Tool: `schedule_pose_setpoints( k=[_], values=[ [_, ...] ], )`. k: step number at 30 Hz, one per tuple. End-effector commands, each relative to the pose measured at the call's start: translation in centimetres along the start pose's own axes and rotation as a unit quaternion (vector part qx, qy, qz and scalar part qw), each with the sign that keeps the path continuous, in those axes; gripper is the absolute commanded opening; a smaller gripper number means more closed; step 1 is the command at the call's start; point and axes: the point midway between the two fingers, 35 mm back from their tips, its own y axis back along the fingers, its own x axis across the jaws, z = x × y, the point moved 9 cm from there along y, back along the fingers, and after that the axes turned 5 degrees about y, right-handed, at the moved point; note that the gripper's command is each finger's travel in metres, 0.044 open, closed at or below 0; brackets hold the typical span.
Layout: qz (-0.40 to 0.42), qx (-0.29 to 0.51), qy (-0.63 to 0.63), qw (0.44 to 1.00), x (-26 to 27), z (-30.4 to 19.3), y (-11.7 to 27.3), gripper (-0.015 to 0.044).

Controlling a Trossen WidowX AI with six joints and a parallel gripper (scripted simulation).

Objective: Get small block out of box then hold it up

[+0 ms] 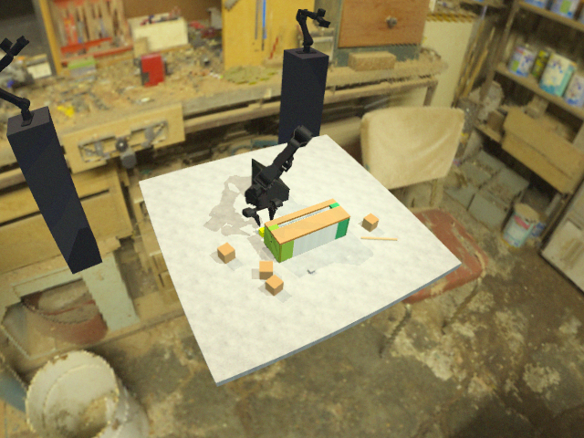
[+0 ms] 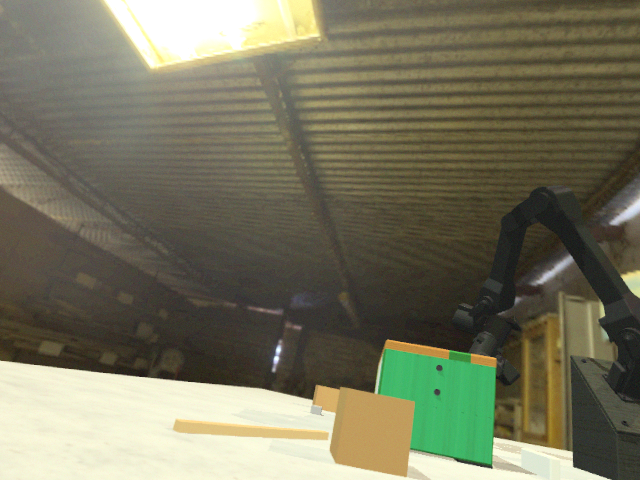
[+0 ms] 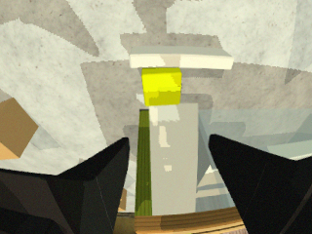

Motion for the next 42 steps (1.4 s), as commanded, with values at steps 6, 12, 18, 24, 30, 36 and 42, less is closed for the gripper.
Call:
schedule_pose_setpoints(
  k=[6, 12, 18, 24, 30, 36, 42],
  values=[
    [-0.002, 0.002, -0.004, 1.0, -0.2, 0.7, -1.3, 0.0285],
    [-0.002, 0.002, -0.004, 1.0, -0.1, 1.1, -2.2, 0.0285],
    [-0.002, 0.002, -0.004, 1.0, 0.0, 1.4, -3.1, 0.0285],
    [-0.002, 0.002, -0.004, 1.0, 0.0, 1.8, -4.0, 0.0285],
    [-0.002, 0.002, -0.004, 1.0, 0.0, 2.3, -4.9, 0.0285],
    [-0.003, 0.002, -0.004, 1.0, 0.0, 2.7, -5.7, 0.0285],
    [-0.003, 0.003, -0.004, 1.0, 0.0, 3.0, -6.3, 0.0285]
  ],
)
